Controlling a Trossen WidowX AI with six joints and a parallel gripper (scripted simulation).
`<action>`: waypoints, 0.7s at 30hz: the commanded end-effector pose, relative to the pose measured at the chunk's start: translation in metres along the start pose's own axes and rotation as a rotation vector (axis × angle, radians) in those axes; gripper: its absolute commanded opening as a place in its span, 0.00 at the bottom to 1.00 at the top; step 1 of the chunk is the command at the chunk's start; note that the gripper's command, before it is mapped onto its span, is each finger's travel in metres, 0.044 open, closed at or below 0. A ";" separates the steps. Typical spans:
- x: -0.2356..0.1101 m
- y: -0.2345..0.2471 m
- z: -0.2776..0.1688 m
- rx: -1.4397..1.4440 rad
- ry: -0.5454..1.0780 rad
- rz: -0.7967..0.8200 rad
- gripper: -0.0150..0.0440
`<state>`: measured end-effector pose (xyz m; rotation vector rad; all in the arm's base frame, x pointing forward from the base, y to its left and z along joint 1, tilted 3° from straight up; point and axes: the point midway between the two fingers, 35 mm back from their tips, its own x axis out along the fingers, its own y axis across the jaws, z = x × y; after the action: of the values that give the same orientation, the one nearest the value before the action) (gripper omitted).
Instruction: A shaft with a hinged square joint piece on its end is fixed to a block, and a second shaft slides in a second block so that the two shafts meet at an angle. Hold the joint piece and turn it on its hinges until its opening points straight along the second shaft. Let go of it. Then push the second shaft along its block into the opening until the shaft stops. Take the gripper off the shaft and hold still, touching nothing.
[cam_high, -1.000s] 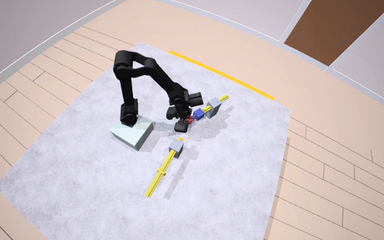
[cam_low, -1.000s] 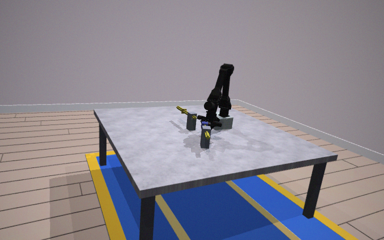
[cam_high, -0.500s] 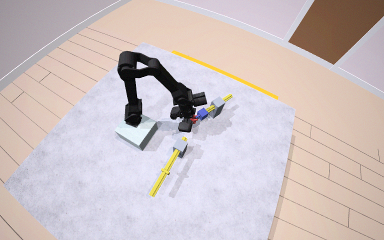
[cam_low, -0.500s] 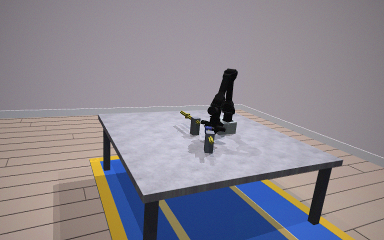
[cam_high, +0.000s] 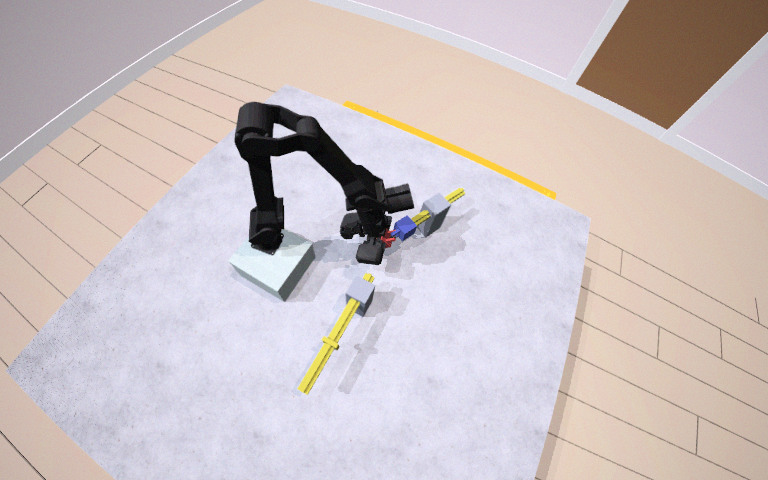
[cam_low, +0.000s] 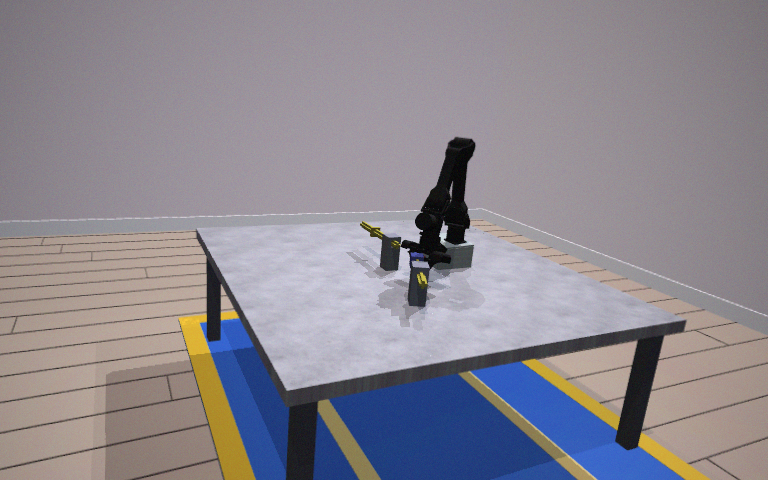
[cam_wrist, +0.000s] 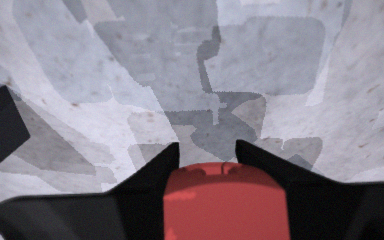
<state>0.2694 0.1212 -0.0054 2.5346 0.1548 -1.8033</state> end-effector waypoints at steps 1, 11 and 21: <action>0.000 0.000 0.000 0.000 0.000 0.000 0.25; -0.003 0.006 0.001 -0.141 -0.078 -0.028 0.25; -0.007 0.011 0.002 -0.270 -0.146 -0.048 0.25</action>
<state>0.2670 0.1116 -0.0009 2.2735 0.3968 -1.8306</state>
